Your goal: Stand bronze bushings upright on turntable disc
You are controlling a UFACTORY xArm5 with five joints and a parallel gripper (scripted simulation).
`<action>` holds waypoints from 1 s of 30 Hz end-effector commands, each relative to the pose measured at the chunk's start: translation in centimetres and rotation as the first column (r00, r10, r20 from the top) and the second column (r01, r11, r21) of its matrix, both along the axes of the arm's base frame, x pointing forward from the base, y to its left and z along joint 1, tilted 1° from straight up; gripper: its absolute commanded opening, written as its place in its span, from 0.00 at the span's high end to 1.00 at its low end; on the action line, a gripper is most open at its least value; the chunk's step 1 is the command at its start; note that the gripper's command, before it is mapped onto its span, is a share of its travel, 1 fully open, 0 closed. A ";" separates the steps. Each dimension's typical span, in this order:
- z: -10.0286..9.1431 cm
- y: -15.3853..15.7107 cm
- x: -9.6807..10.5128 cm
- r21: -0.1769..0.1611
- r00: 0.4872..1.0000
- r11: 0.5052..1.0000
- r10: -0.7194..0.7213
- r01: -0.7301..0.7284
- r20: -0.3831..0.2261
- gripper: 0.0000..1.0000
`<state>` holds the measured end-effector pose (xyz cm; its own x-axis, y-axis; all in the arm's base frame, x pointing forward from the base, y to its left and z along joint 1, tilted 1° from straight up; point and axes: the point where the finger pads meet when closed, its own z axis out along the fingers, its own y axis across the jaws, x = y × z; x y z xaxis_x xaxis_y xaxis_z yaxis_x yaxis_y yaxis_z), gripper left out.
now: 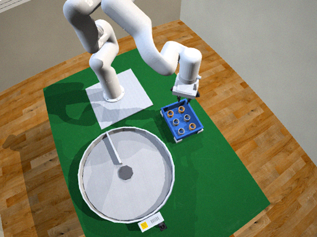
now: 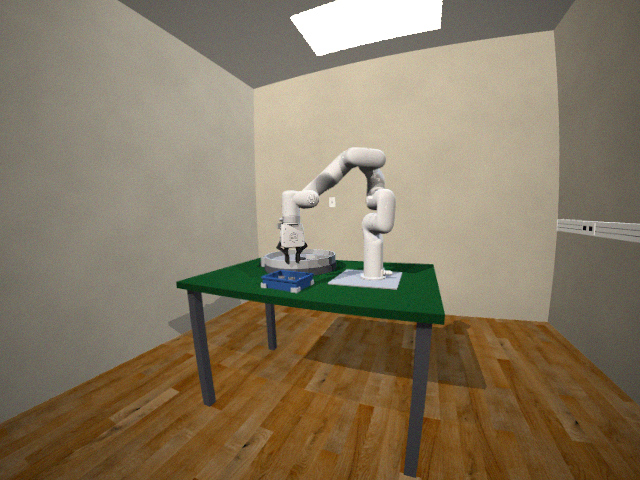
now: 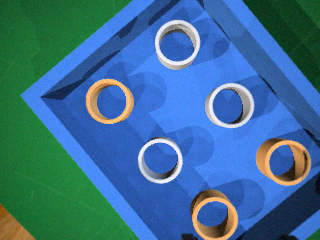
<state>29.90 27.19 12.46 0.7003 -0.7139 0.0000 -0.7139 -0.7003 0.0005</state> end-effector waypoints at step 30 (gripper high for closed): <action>-1.7 -0.2 0.0 0.002 1.000 1.000 0.000 0.000 0.002 0.59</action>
